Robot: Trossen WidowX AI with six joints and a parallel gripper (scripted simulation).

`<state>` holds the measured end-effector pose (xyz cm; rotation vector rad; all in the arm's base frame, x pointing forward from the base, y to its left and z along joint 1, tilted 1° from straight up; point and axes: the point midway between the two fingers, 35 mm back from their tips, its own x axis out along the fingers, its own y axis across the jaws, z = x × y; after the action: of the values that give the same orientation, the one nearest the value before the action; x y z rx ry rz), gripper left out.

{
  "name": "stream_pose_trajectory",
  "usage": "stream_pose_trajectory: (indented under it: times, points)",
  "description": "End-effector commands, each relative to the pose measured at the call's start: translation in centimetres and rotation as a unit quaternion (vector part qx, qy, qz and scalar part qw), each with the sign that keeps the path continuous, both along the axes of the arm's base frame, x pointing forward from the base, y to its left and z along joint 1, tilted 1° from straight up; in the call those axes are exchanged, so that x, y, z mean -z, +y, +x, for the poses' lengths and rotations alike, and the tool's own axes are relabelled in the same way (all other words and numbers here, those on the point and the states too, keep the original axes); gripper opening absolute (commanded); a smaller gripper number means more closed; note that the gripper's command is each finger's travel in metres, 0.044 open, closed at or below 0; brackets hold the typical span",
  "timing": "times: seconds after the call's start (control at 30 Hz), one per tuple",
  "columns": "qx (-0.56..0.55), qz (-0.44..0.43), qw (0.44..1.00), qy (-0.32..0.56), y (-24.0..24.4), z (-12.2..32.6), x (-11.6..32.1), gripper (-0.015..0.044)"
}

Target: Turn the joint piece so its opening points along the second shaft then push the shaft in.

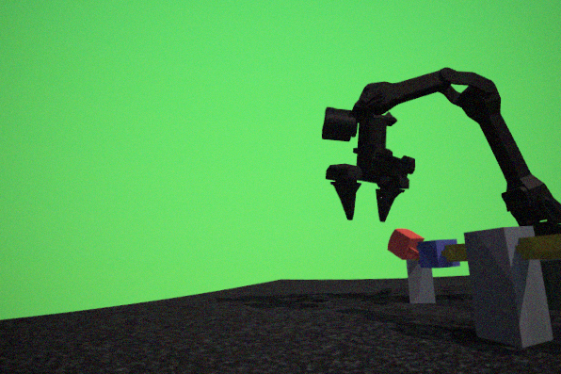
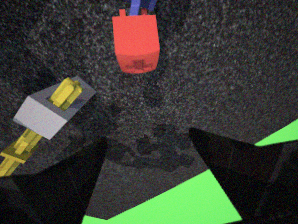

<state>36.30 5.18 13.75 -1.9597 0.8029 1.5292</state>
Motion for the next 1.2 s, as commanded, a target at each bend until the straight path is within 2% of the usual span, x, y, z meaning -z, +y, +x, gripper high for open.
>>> stream_pose_trajectory:
  times: [0.0,0.27,0.83,1.17]
  points:
    - [-0.002,-0.003,1.0,0.003,0.0,0.0,2.0,0.044]
    - [-0.001,-0.003,1.0,0.003,0.0,-0.1,5.1,0.044]
    - [-0.001,-0.001,1.0,0.005,5.0,-4.9,5.5,0.044]
    - [-0.001,-0.001,1.0,0.005,4.9,-4.7,6.5,0.044]
